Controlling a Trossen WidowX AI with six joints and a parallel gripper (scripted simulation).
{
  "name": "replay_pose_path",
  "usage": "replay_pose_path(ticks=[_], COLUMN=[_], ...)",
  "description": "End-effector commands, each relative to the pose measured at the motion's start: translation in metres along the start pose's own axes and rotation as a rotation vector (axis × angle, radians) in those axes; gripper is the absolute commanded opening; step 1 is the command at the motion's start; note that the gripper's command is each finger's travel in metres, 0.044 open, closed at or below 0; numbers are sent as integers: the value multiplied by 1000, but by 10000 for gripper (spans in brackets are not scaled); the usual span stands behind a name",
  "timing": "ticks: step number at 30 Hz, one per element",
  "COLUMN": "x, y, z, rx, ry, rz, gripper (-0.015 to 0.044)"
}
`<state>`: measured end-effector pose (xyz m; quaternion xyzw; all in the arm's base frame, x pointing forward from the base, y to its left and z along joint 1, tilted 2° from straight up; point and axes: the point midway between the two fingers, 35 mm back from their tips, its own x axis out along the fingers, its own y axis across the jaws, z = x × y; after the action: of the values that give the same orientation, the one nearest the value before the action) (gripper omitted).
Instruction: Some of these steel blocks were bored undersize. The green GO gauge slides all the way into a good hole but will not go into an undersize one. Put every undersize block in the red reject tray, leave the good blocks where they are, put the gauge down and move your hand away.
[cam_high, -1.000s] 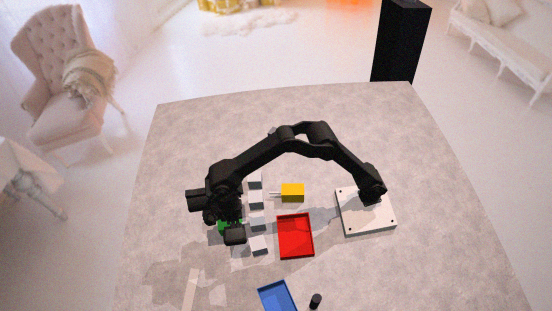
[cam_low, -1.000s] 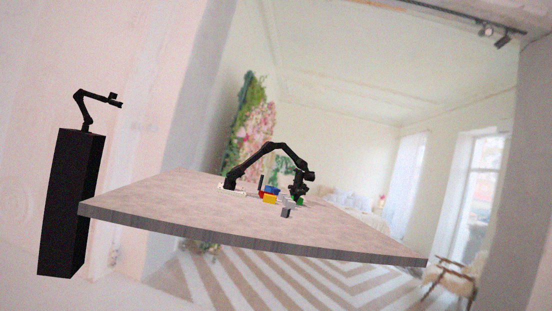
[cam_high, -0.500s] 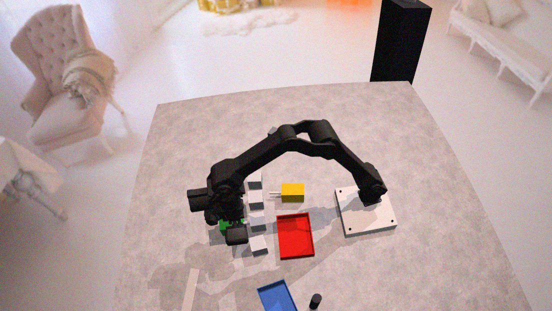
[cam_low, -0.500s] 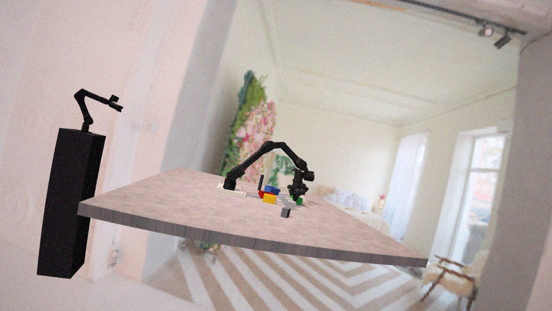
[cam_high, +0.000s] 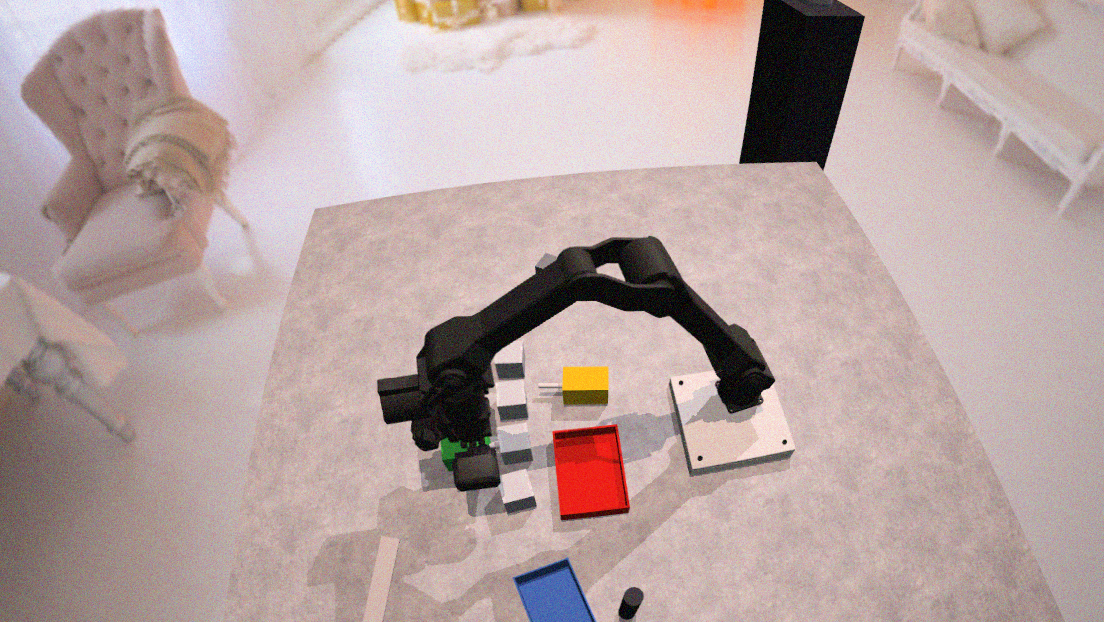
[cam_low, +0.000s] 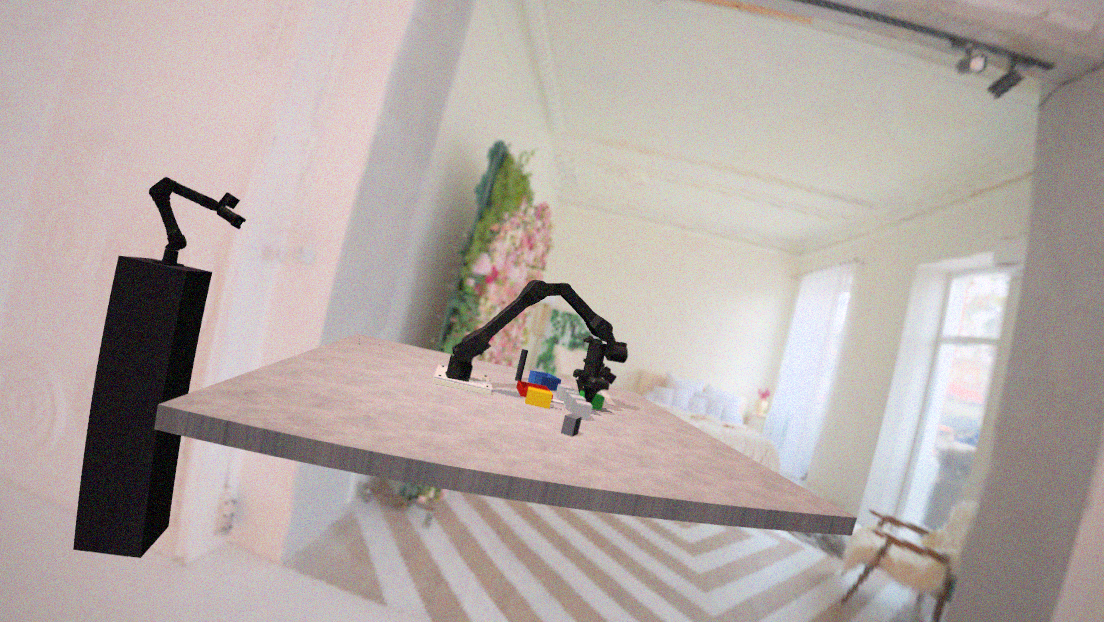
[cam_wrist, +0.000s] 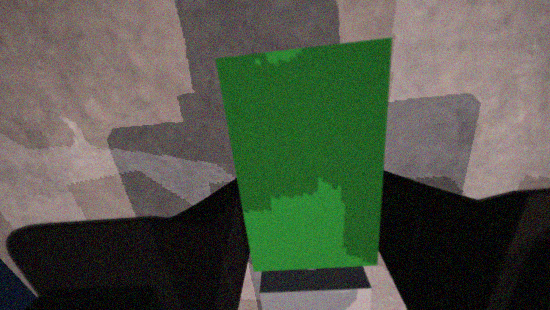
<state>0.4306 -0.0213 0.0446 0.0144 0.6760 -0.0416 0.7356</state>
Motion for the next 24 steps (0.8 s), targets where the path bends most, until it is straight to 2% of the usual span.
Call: replay_pose_path(ticks=[1,24], x=[-4,-4], y=[0,0], z=[1,-8], rx=[-1,-2], ry=[-13,-12], rz=[-3,-3], gripper=[0,0])
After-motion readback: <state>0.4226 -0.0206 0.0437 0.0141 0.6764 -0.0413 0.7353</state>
